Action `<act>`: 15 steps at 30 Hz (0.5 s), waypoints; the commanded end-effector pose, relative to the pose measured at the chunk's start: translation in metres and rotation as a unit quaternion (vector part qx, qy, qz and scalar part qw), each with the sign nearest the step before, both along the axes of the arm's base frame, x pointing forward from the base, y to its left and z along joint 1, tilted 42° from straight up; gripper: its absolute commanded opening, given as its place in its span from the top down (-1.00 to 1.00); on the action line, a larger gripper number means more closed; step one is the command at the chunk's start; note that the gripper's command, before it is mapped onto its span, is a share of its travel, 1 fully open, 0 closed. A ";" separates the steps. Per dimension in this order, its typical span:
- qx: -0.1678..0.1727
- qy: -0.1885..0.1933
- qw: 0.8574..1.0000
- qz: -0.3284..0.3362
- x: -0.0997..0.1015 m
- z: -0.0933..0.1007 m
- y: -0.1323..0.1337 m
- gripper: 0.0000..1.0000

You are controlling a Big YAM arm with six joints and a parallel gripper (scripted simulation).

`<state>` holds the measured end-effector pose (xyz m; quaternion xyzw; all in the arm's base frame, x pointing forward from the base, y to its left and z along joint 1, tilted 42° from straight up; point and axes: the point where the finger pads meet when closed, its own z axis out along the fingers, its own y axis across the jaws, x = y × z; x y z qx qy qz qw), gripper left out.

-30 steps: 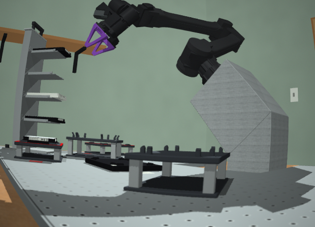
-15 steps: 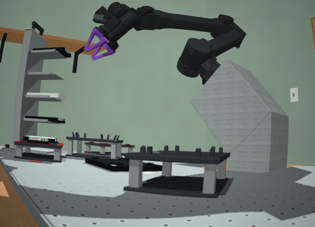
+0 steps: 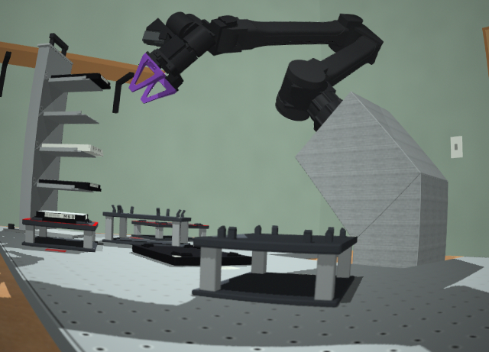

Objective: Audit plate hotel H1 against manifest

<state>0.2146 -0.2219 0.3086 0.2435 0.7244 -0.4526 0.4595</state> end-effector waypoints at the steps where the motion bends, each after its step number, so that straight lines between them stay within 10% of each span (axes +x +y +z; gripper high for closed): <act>1: -0.008 0.000 1.000 0.001 0.000 -0.001 -0.003 -1.00; 15: -0.008 0.003 1.000 0.001 0.000 -0.019 -0.018 -1.00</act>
